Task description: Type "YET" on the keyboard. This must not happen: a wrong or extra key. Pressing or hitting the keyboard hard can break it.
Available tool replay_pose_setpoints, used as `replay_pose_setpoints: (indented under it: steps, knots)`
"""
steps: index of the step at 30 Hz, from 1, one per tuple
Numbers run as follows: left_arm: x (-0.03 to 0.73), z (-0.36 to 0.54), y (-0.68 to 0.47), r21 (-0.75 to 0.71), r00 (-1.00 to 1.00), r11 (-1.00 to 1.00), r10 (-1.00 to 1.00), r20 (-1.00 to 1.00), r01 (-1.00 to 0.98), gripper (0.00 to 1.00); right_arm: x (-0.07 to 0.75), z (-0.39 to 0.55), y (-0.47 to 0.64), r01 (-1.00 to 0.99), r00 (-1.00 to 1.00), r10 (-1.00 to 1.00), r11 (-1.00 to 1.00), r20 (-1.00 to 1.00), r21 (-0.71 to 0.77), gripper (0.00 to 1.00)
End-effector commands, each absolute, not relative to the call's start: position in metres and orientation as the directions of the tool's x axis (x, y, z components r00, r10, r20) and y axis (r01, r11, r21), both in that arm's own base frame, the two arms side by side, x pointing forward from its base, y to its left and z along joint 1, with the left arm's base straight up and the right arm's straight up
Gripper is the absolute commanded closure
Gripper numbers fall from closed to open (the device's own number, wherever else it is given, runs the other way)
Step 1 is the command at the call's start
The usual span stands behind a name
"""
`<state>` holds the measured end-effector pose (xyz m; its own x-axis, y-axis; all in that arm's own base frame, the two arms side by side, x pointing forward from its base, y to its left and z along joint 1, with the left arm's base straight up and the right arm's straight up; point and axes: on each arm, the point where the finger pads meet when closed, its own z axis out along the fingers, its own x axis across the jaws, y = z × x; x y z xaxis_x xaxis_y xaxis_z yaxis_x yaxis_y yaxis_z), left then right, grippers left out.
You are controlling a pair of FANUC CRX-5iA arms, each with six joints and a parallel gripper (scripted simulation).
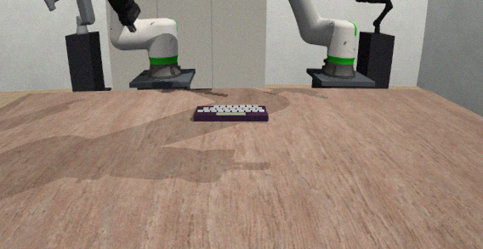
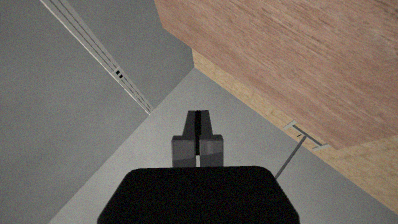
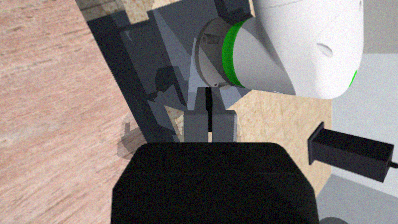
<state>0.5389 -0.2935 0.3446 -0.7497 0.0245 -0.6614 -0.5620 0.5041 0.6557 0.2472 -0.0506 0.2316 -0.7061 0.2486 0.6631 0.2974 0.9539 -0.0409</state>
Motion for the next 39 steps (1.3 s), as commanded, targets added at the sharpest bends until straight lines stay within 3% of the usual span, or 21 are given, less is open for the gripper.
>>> replay_pose_setpoints:
  steps: [1,17,18,21,24,32,34,35,39]
  knots:
    - [0.539,0.346,-0.293,0.654,-0.749,0.505,0.023,-0.663,-0.563,0.83,0.247,0.232,-0.051,0.297,-0.707,0.249,0.954,0.662,-0.041,0.83]
    - [0.539,0.346,-0.293,0.654,-0.749,0.505,0.023,-0.663,-0.563,0.83,0.247,0.232,-0.051,0.297,-0.707,0.249,0.954,0.662,-0.041,0.83]
    - [0.539,0.346,-0.294,0.655,-0.749,0.505,0.024,-0.662,-0.562,1.00,0.247,0.232,-0.051,0.297,-0.707,0.249,0.954,0.662,-0.041,0.00]
    - [0.542,0.337,-0.298,0.681,-0.778,0.524,0.056,-0.626,-0.511,1.00,0.248,0.232,-0.052,0.307,-0.706,0.259,0.951,0.659,-0.045,0.00]
    - [0.550,0.309,-0.313,0.753,-0.852,0.575,0.172,-0.495,-0.321,1.00,0.250,0.232,-0.058,0.344,-0.700,0.297,0.937,0.650,-0.059,0.00]
    - [0.556,0.256,-0.348,0.796,-0.876,0.603,0.413,-0.249,0.058,1.00,0.260,0.234,-0.111,0.627,-0.582,0.592,0.764,0.558,-0.156,0.00]
    - [0.556,0.256,-0.348,0.796,-0.876,0.603,0.413,-0.249,0.058,1.00,0.260,0.234,-0.111,0.627,-0.582,0.592,0.764,0.558,-0.156,0.00]
    - [0.556,0.237,-0.361,0.785,-0.850,0.590,0.499,-0.171,0.189,1.00,0.261,0.234,-0.122,0.676,-0.546,0.643,0.717,0.538,-0.172,0.00]
    - [0.553,0.217,-0.378,0.758,-0.798,0.561,0.596,-0.091,0.333,1.00,0.259,0.237,-0.171,0.839,-0.363,0.814,0.497,0.453,-0.220,0.00]
